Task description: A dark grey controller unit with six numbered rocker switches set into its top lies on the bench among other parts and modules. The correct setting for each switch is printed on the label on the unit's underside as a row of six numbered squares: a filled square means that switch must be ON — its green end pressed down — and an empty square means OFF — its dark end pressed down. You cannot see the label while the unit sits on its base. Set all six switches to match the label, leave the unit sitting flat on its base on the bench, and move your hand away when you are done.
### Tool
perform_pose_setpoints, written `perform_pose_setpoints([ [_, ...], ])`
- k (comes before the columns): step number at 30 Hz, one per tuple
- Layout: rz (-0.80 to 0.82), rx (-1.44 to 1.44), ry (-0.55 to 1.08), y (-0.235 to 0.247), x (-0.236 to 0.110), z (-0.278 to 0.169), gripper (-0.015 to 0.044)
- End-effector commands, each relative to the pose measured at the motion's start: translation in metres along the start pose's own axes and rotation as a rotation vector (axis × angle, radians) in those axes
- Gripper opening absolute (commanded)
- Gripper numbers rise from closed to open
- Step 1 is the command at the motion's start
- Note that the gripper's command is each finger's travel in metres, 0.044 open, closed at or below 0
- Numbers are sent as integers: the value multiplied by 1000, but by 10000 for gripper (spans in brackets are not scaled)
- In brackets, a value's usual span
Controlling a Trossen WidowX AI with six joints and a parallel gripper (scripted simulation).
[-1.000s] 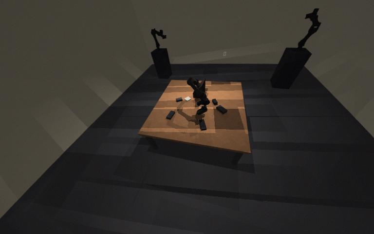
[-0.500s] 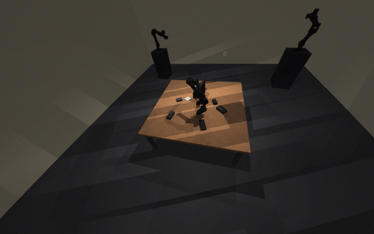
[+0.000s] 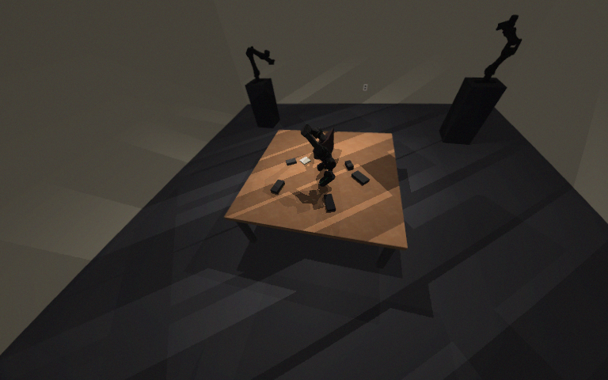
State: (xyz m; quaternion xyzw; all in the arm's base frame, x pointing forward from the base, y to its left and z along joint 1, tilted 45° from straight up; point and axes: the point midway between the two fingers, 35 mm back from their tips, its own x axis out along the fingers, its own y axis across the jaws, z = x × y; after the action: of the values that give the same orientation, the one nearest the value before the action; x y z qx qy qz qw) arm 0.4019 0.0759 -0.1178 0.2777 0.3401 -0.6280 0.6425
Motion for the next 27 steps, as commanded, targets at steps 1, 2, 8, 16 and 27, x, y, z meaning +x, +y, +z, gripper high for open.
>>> perform_pose_setpoints([
  [1, 6, 2, 9, 2, -3, 5, 335],
  [2, 6, 2, 11, 2, -4, 6, 335],
  [8, 5, 2, 23, 2, -6, 10, 335],
  [16, 5, 2, 40, 2, -9, 17, 335],
  [27, 5, 2, 62, 2, -12, 26, 335],
])
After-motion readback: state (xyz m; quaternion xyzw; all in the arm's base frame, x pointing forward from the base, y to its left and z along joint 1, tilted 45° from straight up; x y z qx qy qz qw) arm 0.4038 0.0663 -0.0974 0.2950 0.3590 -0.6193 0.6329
